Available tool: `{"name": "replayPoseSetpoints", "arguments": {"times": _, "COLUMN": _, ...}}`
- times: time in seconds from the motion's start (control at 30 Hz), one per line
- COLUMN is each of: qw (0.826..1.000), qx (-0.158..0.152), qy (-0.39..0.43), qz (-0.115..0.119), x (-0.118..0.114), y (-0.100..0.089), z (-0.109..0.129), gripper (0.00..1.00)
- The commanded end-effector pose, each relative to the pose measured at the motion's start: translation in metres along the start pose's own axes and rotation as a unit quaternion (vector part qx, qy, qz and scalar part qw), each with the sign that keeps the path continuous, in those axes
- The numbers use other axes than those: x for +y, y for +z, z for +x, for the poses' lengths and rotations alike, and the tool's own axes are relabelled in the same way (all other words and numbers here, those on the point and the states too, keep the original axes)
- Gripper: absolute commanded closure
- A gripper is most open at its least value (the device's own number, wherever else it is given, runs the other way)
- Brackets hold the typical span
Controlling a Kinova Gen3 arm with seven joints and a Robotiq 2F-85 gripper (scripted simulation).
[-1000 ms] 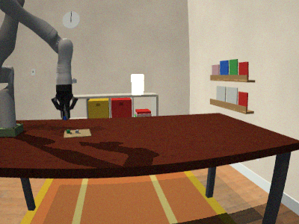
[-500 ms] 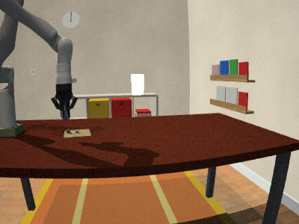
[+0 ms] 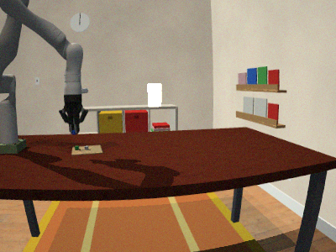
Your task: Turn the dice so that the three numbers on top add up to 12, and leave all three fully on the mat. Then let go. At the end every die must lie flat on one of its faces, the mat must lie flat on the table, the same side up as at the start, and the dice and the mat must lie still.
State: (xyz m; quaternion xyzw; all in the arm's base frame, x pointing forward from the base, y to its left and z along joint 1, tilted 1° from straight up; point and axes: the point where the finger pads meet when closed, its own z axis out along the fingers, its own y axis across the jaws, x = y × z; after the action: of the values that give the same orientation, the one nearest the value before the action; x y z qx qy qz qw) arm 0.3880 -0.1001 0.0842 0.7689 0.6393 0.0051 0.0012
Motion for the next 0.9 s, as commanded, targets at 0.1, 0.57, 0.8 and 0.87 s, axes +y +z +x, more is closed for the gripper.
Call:
{"name": "replayPoseSetpoints", "arguments": {"times": 0.1, "qw": 1.0, "qx": -0.001, "qy": 0.029, "qz": 0.001, "x": 0.002, "y": 0.001, "z": 0.014, "gripper": 0.89}}
{"name": "replayPoseSetpoints", "arguments": {"times": 0.57, "qw": 0.988, "qx": -0.003, "qy": 0.156, "qz": 0.007, "x": 0.003, "y": 0.004, "z": 0.052, "gripper": 0.89}}
{"name": "replayPoseSetpoints", "arguments": {"times": 0.8, "qw": 0.975, "qx": -0.004, "qy": 0.223, "qz": 0.009, "x": 0.003, "y": 0.006, "z": 0.072, "gripper": 0.89}}
{"name": "replayPoseSetpoints", "arguments": {"times": 0.87, "qw": 0.968, "qx": -0.005, "qy": 0.251, "qz": 0.009, "x": 0.003, "y": 0.006, "z": 0.081, "gripper": 0.89}}
